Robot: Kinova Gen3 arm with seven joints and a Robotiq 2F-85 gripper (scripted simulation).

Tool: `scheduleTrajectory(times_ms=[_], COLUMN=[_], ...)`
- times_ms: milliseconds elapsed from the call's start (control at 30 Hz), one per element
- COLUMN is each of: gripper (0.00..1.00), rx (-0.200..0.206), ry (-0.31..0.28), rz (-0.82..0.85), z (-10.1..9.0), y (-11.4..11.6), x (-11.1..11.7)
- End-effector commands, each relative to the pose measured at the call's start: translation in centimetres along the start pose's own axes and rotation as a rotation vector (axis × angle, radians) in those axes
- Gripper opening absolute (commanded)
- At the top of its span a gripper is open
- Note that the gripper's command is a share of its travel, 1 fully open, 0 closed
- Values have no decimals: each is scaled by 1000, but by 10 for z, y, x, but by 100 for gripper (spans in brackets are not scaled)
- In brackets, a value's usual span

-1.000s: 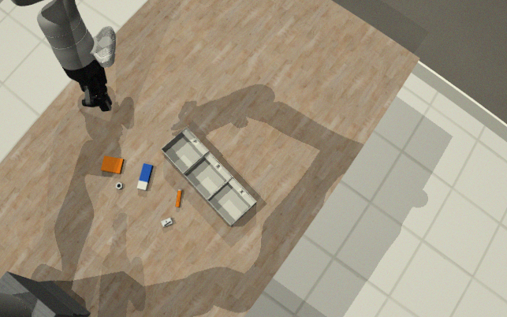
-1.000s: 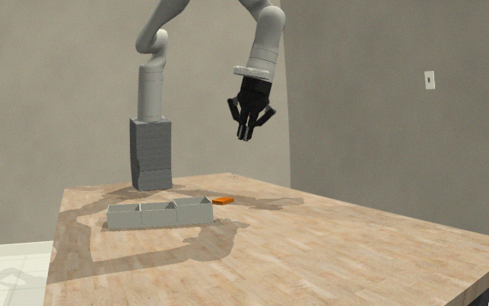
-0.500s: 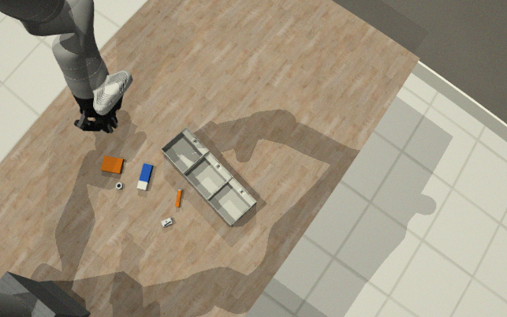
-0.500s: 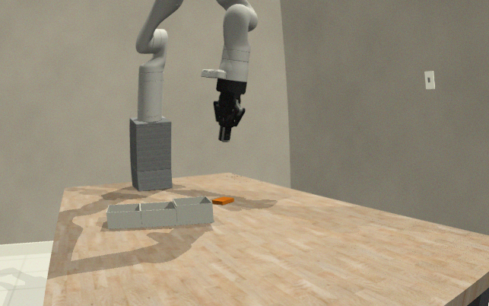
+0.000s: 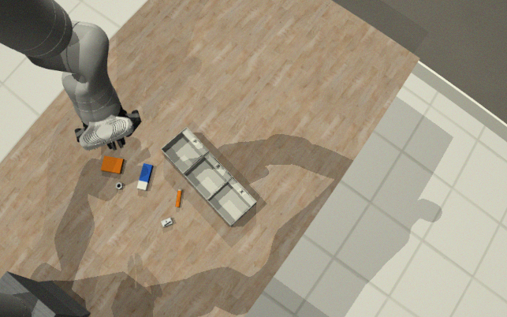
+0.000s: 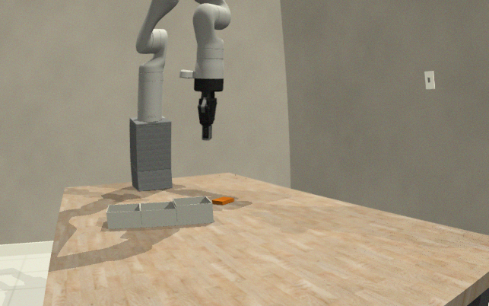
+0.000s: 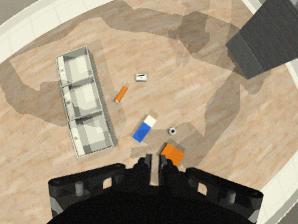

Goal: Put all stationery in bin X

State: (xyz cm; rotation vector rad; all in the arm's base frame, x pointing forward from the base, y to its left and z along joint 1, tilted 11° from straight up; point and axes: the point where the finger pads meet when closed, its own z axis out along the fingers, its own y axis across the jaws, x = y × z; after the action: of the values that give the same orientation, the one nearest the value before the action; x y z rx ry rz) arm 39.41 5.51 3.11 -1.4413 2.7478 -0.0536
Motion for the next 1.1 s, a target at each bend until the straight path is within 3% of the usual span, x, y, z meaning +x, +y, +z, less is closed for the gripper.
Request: scheduleTrajectory(times_ms=[0,300,367,667,1067], gripper=[9,9,9,9,9], rx=[12,33,33,60,64], ry=[-15,-77,-77,-144,-144], rz=[110,556,556,1000,963], z=[-4,-10,-10,-16,-12], y=[-2,-7,-7,-12,-18], x=[10,51,51,80,84])
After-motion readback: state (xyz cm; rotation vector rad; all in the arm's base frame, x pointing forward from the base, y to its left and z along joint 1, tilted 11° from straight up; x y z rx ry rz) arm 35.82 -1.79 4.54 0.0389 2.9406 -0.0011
